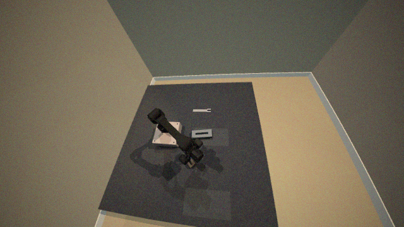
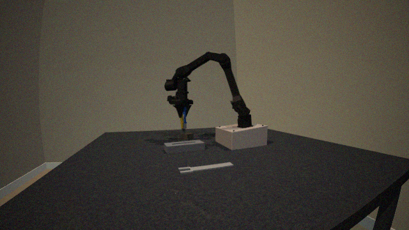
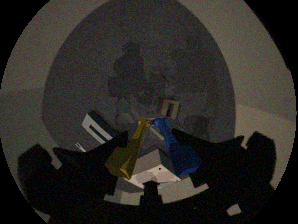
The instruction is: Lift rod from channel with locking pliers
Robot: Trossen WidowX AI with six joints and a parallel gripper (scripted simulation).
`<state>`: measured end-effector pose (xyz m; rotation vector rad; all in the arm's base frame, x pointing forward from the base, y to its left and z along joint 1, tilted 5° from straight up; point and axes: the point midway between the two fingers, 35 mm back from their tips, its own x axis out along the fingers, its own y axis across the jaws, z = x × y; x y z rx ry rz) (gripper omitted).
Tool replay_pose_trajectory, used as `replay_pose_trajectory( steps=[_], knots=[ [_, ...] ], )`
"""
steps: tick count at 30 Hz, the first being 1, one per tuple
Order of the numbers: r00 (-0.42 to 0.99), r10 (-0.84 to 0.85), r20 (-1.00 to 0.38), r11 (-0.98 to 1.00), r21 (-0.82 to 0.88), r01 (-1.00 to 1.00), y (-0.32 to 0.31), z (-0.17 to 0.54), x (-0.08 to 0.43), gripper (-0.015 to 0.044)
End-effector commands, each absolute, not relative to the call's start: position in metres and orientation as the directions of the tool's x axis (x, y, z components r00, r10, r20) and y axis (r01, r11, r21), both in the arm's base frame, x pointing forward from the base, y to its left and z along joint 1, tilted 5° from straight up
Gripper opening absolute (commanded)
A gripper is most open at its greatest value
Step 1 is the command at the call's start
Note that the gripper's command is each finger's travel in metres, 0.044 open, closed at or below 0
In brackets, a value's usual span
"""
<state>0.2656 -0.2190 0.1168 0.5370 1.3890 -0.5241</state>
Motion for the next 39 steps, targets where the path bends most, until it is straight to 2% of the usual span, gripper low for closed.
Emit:
replay_pose_trajectory(
  steps=[1,39],
  knots=[
    [0.110,-0.036,-0.993,0.789,0.040,0.613,-0.214,0.118,0.269,0.0316],
    [0.109,-0.029,-0.994,0.900,0.022,0.434,-0.157,0.118,0.296,0.0316]
  ],
)
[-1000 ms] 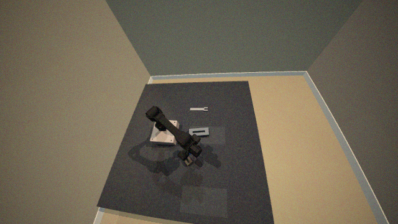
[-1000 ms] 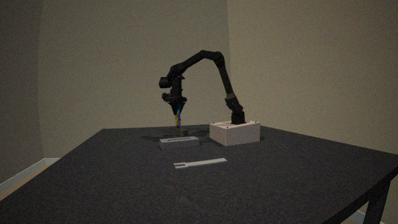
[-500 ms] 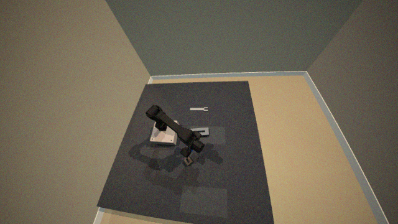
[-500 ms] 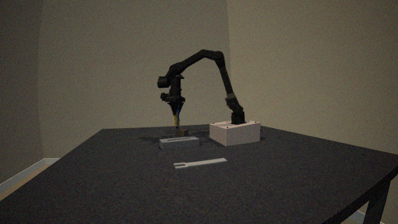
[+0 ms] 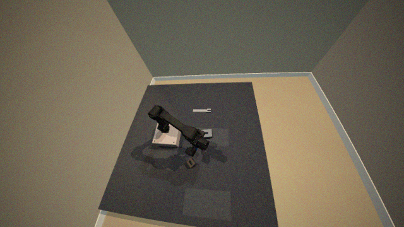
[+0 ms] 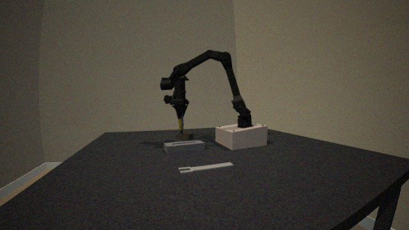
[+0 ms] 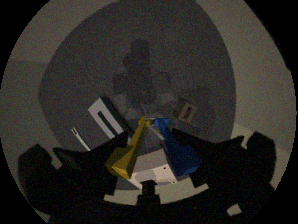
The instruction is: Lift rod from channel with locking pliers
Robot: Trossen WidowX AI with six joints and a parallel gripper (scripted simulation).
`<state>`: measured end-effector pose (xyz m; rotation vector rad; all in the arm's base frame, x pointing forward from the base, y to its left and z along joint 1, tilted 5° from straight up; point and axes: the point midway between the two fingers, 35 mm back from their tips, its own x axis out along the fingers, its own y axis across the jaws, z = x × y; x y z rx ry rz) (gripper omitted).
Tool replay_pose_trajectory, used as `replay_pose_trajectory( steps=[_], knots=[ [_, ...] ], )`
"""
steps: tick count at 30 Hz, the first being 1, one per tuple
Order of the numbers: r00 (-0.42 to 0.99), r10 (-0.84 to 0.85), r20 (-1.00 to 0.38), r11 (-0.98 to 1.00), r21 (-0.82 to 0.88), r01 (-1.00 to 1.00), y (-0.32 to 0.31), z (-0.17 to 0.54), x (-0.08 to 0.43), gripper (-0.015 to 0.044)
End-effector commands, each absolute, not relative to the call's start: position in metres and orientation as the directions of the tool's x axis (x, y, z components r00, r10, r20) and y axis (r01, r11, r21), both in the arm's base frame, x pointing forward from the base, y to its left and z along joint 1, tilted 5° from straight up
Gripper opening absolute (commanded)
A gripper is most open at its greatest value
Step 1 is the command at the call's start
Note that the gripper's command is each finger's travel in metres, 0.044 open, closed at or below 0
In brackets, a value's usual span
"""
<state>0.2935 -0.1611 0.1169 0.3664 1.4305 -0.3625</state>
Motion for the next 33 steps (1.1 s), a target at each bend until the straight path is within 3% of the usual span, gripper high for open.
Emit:
replay_pose_trajectory(
  steps=[1,33],
  knots=[
    [0.109,-0.029,-0.994,0.903,0.021,0.429,-0.155,0.118,0.296,0.0316],
    [0.109,-0.023,-0.994,0.965,0.006,0.263,-0.106,0.118,0.309,0.0316]
  ],
)
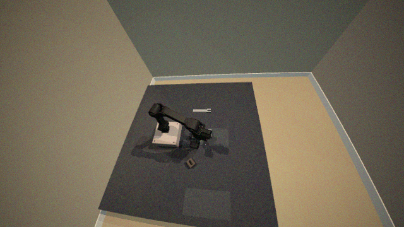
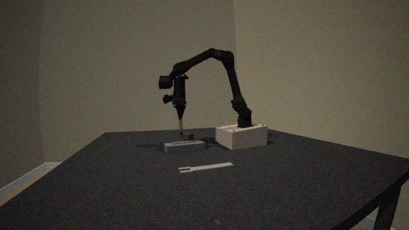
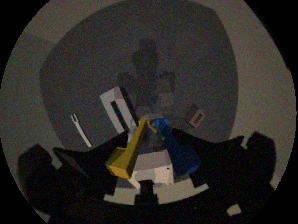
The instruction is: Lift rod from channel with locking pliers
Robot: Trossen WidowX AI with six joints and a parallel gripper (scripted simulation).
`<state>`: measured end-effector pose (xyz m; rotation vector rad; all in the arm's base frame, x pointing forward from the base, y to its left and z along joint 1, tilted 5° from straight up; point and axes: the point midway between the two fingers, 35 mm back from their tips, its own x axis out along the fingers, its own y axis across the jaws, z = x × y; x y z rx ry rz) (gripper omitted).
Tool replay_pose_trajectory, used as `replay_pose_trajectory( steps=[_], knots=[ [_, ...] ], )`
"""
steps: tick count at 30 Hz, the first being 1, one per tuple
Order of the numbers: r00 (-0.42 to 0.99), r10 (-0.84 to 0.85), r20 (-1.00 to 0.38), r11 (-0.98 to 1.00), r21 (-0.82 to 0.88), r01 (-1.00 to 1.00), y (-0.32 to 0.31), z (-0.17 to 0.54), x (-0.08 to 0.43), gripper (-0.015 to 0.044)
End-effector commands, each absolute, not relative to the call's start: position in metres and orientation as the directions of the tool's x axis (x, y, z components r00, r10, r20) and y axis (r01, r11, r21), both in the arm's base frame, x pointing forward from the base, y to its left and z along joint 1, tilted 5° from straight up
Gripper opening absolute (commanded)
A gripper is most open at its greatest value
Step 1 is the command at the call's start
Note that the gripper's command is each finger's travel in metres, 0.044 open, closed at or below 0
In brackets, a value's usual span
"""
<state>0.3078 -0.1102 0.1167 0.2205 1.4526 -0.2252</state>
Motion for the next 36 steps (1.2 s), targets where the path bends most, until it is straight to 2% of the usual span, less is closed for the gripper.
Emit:
replay_pose_trajectory(
  steps=[1,36],
  knots=[
    [0.109,-0.023,-0.994,0.966,0.006,0.258,-0.104,0.118,0.309,0.0316],
    [0.111,-0.018,-0.994,0.998,-0.011,0.067,-0.050,0.117,0.314,0.0316]
  ],
)
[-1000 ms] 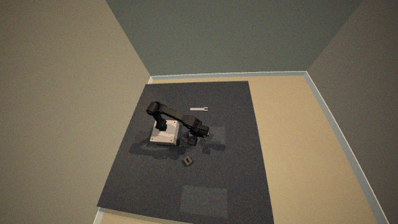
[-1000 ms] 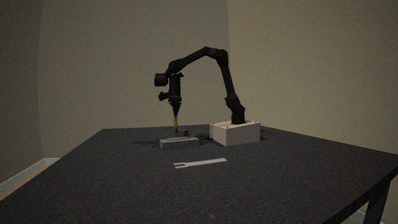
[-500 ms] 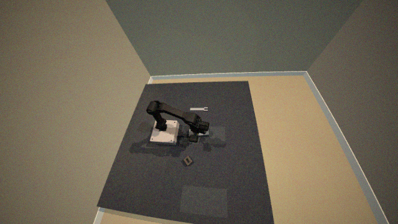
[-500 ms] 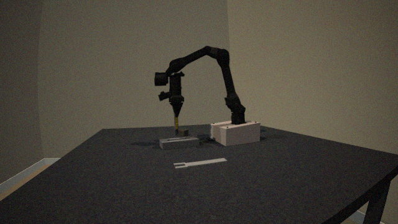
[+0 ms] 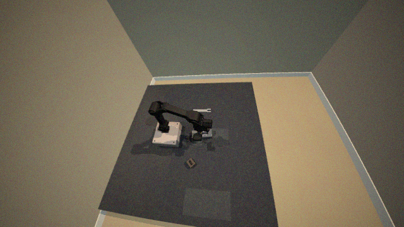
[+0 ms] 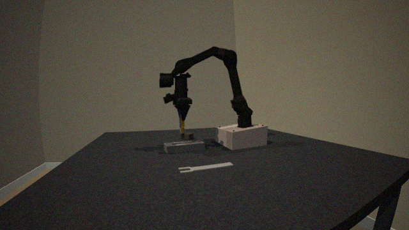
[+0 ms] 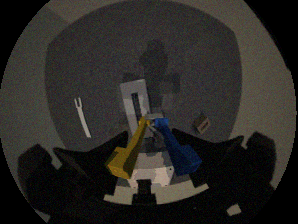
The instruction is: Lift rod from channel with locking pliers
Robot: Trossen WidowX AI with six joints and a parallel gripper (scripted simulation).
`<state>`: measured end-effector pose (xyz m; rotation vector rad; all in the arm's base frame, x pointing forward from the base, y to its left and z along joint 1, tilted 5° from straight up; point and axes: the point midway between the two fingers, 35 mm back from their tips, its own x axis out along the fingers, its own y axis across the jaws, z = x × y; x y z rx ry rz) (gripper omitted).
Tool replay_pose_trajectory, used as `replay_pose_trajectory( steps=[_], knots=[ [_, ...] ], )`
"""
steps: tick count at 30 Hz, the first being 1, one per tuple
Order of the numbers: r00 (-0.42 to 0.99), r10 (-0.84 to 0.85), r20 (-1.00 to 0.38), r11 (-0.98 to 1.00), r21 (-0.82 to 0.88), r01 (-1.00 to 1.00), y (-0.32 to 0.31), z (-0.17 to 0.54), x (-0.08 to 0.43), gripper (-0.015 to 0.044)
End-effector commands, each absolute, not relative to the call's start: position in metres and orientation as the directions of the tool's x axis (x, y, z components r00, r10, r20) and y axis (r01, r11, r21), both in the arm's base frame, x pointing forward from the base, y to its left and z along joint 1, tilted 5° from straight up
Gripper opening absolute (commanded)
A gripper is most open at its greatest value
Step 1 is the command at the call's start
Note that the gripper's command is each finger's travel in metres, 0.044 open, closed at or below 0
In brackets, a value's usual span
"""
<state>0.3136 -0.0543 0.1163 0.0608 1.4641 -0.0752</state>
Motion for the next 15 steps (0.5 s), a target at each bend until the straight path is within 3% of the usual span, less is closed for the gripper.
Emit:
replay_pose_trajectory(
  steps=[1,15],
  knots=[
    [0.111,-0.018,-0.994,0.998,-0.011,0.061,-0.048,0.117,0.314,0.0316],
    [0.112,-0.016,-0.994,1.000,-0.018,-0.016,-0.027,0.117,0.313,0.0316]
  ],
)
